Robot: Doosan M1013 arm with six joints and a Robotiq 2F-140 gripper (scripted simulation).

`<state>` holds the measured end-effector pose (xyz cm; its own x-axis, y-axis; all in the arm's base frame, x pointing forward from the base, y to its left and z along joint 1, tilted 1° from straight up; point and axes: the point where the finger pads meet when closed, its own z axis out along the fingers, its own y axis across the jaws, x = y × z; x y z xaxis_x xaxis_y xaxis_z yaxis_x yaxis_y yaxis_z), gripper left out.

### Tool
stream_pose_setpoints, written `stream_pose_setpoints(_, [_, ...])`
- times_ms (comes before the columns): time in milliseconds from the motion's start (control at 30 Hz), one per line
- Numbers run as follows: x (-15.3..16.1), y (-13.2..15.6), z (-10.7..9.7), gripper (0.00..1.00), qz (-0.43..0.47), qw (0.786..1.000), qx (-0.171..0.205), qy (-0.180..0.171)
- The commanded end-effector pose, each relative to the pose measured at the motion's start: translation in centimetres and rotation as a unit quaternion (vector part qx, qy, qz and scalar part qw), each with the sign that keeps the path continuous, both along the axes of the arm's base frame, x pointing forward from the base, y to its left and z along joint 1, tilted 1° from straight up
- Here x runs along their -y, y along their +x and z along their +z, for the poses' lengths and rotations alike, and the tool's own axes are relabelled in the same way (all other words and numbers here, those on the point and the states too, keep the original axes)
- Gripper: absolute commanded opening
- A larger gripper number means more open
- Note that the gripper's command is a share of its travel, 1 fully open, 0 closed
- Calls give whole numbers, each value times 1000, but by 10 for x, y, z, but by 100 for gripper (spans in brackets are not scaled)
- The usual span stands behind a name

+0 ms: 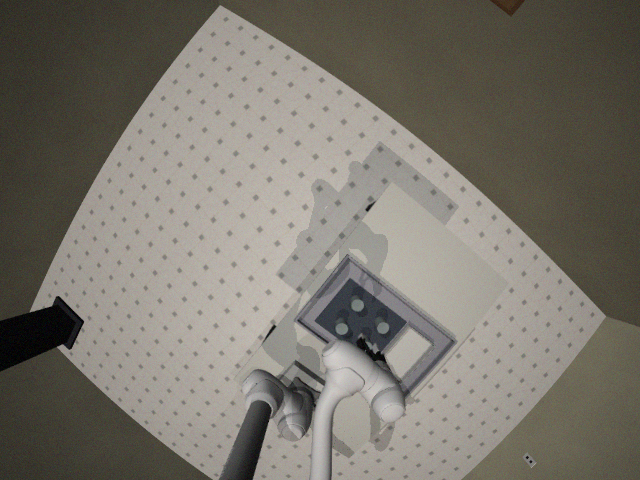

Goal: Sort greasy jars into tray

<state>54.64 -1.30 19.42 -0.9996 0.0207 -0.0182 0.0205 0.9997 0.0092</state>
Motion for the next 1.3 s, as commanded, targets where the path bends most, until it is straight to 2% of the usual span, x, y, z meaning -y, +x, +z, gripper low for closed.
stream_pose_setpoints(0, [0,0,0,0,0,1000,0,0])
stream_pose_setpoints(533, [0,0,0,0,0,1000,0,0])
stream_pose_setpoints(700, [0,1,-38,0,0,1000,0,0])
stream_pose_setpoints(767, [0,1,-38,0,0,1000,0,0])
stream_pose_setpoints(900, [-1,1,-69,0,0,1000,0,0])
stream_pose_setpoints(933, [-1,1,-69,0,0,1000,0,0])
stream_pose_setpoints(1267, [76,0,-70,0,0,1000,0,0])
